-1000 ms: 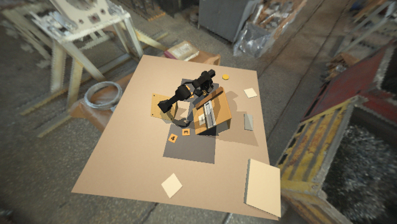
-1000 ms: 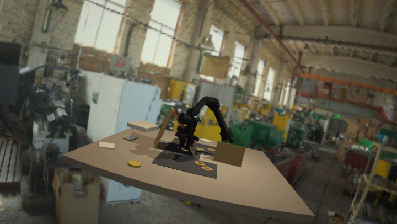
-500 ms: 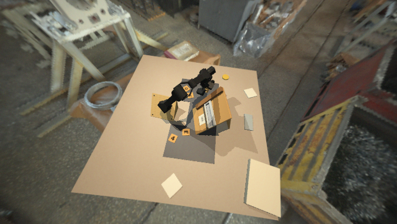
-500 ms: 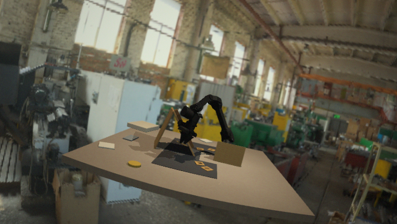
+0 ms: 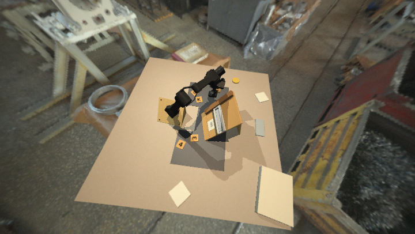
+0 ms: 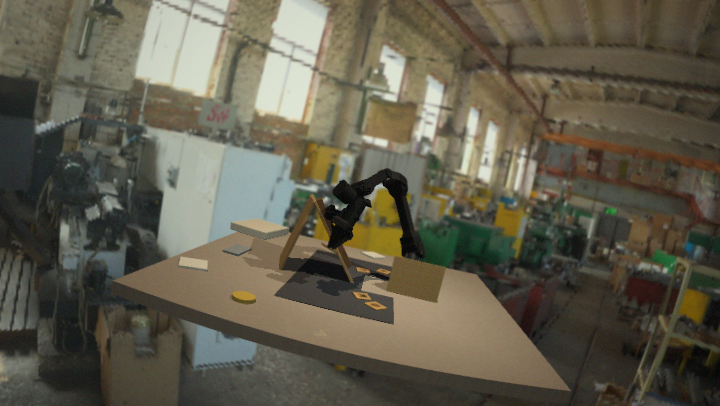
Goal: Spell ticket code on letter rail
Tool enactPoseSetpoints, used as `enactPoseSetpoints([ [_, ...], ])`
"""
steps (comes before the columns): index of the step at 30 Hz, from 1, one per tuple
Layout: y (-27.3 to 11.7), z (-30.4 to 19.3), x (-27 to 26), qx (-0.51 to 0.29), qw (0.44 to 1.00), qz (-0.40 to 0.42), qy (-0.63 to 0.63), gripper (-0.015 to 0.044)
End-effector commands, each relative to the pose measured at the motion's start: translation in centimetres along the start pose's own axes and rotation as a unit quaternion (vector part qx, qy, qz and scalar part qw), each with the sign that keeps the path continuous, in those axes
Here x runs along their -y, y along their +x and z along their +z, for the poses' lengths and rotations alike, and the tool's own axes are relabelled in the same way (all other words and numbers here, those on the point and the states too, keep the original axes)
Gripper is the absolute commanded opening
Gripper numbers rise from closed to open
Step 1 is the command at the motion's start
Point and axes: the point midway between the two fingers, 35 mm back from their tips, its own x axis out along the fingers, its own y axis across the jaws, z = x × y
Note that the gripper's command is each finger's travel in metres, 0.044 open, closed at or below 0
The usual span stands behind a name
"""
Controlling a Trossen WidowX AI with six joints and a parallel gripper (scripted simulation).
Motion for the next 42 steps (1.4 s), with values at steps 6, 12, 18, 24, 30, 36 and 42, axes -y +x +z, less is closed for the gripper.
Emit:
enactPoseSetpoints([
  [6, -2.0, 0.7, -0.8, 0.024, 0.997, 0.036, -0.068, 0.0000],
  [12, -3.6, 1.3, -1.4, 0.045, 0.991, 0.058, -0.112, 0.0000],
  [18, -4.7, 1.7, -1.7, 0.060, 0.985, 0.073, -0.142, 0.0000],
  [24, -6.2, 2.4, -2.0, 0.078, 0.977, 0.094, -0.174, 0.0000],
  [30, -8.0, 3.5, -1.8, 0.098, 0.966, 0.122, -0.205, 0.0000],
  [36, -9.3, 4.5, -1.0, 0.112, 0.956, 0.143, -0.229, 0.0000],
  [42, -10.7, 5.6, -0.2, 0.128, 0.945, 0.163, -0.253, 0.0000],
])
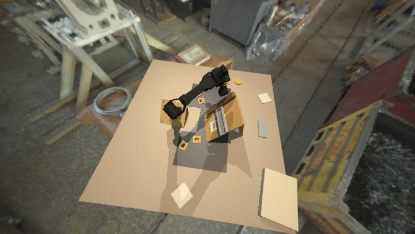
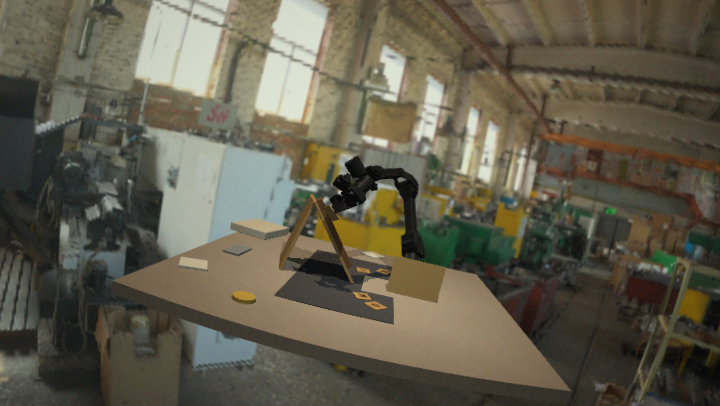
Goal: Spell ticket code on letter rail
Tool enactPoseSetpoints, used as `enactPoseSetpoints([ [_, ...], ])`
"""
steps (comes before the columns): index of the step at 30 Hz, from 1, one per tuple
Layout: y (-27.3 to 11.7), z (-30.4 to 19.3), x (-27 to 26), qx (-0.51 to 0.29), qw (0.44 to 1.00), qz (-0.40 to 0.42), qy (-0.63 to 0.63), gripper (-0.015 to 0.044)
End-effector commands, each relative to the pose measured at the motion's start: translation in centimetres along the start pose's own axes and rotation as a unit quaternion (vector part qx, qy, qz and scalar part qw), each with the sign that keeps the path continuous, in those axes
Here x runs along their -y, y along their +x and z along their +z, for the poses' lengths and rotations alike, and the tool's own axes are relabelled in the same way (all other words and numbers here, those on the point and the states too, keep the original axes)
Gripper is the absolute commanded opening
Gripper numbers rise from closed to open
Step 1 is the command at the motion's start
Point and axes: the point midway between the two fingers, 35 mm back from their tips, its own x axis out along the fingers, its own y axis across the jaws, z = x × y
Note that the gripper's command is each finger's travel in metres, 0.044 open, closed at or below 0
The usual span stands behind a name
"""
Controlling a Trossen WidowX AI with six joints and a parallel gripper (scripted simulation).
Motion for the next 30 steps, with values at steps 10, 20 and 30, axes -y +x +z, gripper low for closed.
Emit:
enactPoseSetpoints([
  [10, -3.0, 1.7, 2.3, 0.044, 0.997, 0.038, -0.060, 0.0000],
  [20, -5.6, 2.9, 4.1, 0.087, 0.989, 0.058, -0.103, 0.0000],
  [30, -8.6, 3.8, 6.8, 0.139, 0.979, 0.064, -0.139, 0.0000],
])
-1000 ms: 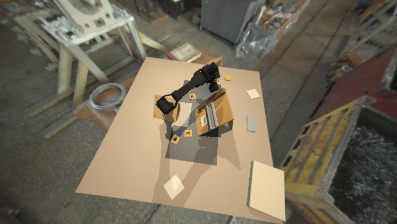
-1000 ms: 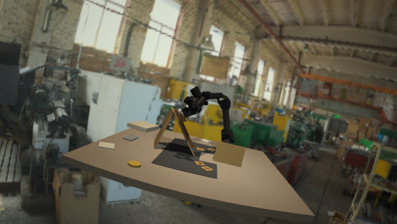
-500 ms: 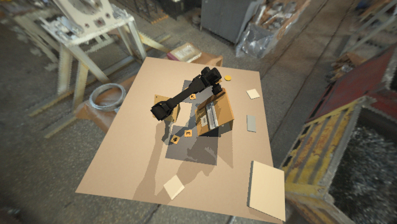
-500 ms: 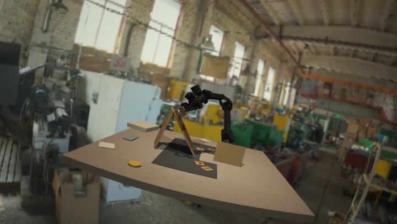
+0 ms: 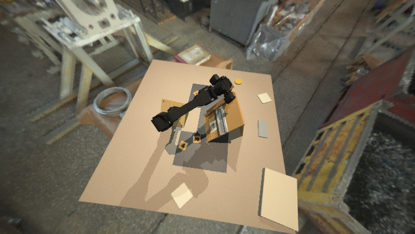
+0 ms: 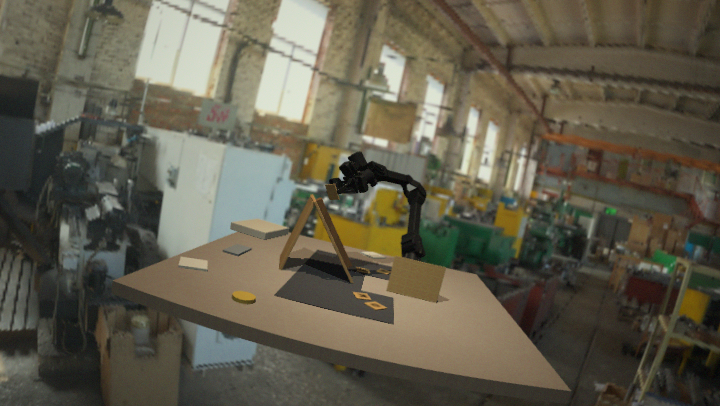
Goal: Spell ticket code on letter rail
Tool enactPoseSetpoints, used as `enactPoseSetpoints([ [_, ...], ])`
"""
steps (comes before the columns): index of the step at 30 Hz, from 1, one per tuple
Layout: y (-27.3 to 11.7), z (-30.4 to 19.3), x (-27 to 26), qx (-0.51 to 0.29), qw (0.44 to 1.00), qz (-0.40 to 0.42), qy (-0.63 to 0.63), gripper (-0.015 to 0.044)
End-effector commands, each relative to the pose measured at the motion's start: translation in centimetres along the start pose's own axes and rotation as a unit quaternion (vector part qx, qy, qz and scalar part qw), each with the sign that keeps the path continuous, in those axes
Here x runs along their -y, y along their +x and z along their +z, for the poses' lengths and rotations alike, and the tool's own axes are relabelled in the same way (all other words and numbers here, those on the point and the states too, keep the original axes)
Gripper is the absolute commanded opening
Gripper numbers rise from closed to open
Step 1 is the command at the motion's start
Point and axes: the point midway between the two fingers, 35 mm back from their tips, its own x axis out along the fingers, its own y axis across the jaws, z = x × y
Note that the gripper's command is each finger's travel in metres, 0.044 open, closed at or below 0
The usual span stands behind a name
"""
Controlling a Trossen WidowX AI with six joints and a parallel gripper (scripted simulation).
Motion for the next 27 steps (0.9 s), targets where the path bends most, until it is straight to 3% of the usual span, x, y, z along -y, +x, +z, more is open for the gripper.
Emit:
enactPoseSetpoints([
  [1, -1.1, -0.1, 0.6, 0.013, 1.000, 0.000, -0.016, 0.0000],
  [27, -8.1, -6.0, 15.6, 0.028, 0.991, -0.132, 0.008, 0.0000],
])
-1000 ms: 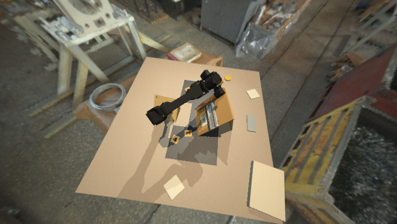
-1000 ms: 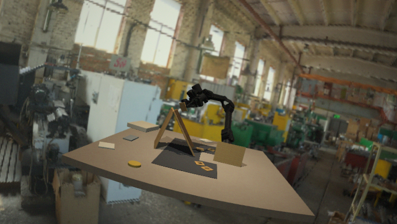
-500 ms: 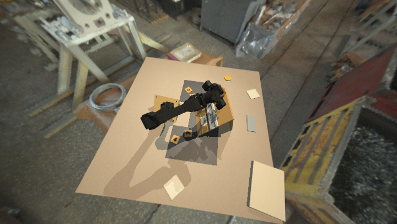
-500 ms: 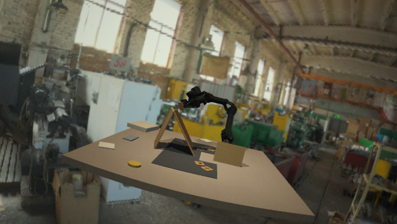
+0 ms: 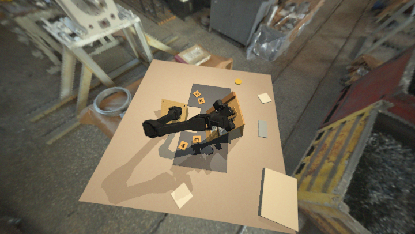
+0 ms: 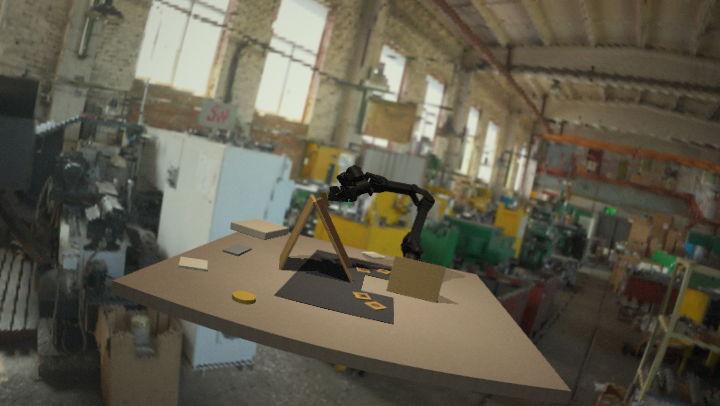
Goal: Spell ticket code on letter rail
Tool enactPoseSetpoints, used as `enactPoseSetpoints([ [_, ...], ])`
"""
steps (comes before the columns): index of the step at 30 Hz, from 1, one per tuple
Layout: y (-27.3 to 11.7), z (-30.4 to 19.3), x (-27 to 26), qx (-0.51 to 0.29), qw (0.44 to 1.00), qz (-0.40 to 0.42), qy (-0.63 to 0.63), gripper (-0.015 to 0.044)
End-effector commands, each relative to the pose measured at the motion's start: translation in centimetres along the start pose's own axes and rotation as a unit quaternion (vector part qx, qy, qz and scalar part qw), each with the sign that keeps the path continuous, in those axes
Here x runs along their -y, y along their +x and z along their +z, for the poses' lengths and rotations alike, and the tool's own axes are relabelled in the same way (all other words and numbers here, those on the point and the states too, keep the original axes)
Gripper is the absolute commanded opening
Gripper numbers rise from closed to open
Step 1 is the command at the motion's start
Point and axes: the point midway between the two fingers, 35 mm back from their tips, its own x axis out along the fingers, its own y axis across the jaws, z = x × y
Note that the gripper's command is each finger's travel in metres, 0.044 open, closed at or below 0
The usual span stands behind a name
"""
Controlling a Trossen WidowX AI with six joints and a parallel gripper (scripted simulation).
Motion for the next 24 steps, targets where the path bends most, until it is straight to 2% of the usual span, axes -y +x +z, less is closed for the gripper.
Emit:
enactPoseSetpoints([
  [1, -0.7, -1.1, 1.9, 0.000, 1.000, -0.018, -0.002, 0.0000],
  [24, -8.0, -9.9, 12.6, -0.063, 0.986, -0.155, 0.014, 0.0000],
])
